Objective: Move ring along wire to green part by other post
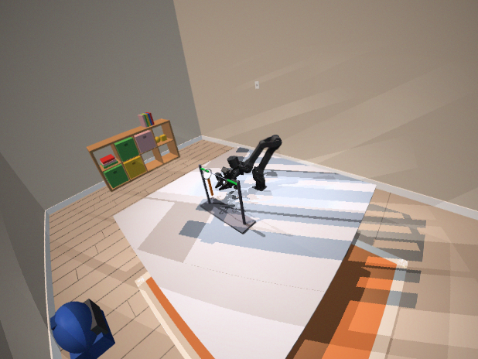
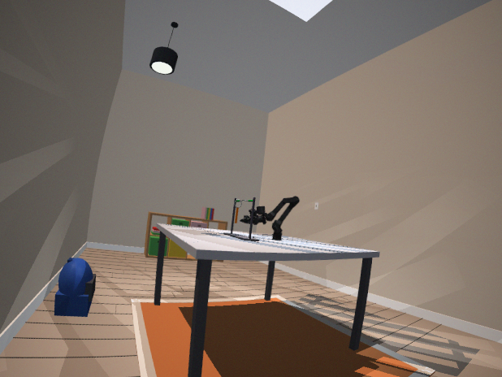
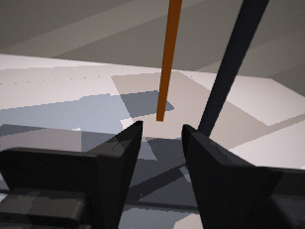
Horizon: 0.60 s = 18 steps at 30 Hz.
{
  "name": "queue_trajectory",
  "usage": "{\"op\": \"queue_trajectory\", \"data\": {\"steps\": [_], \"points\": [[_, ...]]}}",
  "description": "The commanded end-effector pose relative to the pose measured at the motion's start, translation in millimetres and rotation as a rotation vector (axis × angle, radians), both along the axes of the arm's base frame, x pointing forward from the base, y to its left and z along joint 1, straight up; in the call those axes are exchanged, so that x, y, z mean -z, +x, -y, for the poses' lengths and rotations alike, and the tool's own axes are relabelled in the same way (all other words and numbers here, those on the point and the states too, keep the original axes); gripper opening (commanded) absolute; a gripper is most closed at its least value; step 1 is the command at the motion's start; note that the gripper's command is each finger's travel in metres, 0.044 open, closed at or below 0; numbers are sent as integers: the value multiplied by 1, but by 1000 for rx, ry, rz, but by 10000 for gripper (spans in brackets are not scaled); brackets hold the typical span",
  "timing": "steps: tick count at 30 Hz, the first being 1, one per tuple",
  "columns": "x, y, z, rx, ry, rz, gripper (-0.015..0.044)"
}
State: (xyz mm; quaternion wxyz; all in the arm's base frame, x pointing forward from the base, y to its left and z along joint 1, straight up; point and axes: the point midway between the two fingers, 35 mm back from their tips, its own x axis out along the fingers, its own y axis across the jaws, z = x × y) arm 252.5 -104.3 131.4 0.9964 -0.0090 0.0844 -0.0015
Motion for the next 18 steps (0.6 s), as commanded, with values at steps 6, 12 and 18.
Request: {"op": "queue_trajectory", "data": {"steps": [6,12,18], "points": [[-3,10,2,5,8,5,160],[-3,19,3,5,8,4,160],[-3,27,4,5,7,5,160]]}}
